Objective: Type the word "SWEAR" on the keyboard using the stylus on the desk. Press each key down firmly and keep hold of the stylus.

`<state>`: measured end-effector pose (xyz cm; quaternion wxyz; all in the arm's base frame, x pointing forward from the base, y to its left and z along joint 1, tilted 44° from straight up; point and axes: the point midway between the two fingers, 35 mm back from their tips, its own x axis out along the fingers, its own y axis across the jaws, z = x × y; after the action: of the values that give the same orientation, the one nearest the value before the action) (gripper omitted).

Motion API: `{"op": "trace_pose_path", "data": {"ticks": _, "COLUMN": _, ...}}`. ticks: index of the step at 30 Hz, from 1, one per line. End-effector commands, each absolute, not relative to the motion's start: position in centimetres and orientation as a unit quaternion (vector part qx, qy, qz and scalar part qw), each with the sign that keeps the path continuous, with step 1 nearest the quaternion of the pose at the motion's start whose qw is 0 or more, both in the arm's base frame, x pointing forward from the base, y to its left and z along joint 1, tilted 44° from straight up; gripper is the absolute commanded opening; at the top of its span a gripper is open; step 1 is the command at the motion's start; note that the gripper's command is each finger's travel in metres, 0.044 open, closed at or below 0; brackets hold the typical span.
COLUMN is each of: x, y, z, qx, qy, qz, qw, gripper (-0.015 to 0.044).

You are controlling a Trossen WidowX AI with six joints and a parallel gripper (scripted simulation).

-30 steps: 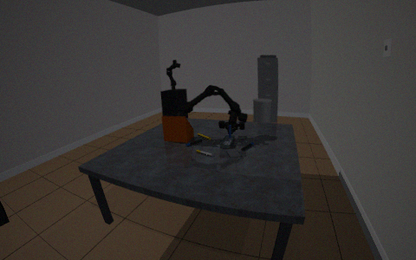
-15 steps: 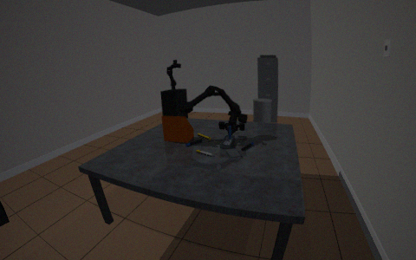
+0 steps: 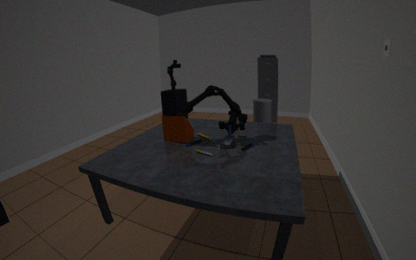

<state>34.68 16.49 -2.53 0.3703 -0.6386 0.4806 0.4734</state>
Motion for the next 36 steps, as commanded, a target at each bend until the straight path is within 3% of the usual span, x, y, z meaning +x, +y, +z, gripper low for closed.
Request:
{"op": "trace_pose_path", "data": {"ticks": 1, "x": 35.1, "y": 15.3, "z": -1.2, "qx": -0.639, "qy": 0.48, "qz": 0.472, "qw": 0.372, "gripper": 0.0081}}
{"op": "trace_pose_path", "data": {"ticks": 8, "x": 35.3, "y": 14.4, "z": -0.3, "qx": -0.637, "qy": 0.481, "qz": 0.472, "qw": 0.375, "gripper": 0.0085}}
{"op": "trace_pose_path", "data": {"ticks": 18, "x": 35.4, "y": 14.1, "z": -0.5, "qx": -0.637, "qy": 0.481, "qz": 0.471, "qw": 0.374, "gripper": 0.0}}
{"op": "trace_pose_path", "data": {"ticks": 36, "x": 35.5, "y": 14.3, "z": -2.6, "qx": -0.64, "qy": 0.48, "qz": 0.471, "qw": 0.372, "gripper": 0.0}}
